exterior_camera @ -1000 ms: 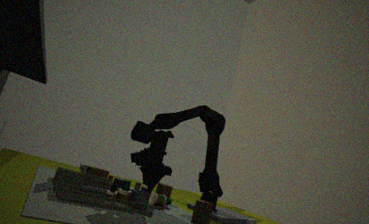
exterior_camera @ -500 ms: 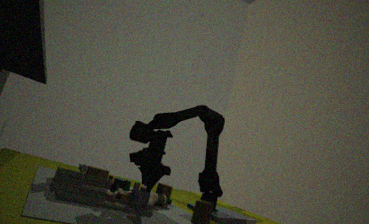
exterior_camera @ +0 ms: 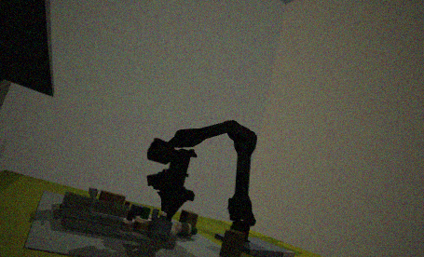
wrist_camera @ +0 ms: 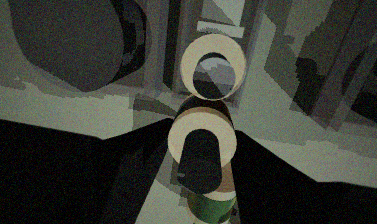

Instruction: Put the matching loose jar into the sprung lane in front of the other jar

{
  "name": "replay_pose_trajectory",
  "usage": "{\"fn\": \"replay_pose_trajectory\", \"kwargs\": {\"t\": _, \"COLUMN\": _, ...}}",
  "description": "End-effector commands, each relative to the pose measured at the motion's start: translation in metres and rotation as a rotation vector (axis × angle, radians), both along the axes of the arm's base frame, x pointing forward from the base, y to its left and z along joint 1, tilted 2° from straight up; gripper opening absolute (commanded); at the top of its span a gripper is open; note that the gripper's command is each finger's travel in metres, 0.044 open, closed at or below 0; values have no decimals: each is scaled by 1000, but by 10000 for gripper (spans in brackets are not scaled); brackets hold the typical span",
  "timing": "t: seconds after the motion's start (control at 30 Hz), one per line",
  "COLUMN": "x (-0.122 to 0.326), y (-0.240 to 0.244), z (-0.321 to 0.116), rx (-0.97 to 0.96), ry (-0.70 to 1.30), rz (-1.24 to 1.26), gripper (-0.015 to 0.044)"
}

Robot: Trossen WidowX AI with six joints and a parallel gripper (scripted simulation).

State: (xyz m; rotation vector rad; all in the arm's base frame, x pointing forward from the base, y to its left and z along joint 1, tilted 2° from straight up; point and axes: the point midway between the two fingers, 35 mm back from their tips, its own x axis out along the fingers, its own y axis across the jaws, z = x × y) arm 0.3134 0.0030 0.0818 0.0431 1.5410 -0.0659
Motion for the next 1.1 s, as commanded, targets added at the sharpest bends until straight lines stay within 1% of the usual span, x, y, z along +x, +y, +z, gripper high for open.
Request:
{"fn": "replay_pose_trajectory", "kwargs": {"t": 0.0, "x": 8, "y": 0, "z": 2, "rx": 2, "ry": -22, "rz": 4, "gripper": 0}}
{"fn": "replay_pose_trajectory", "kwargs": {"t": 1.07, "x": 20, "y": -1, "z": 4, "rx": 2, "ry": -23, "rz": 4, "gripper": 0}}
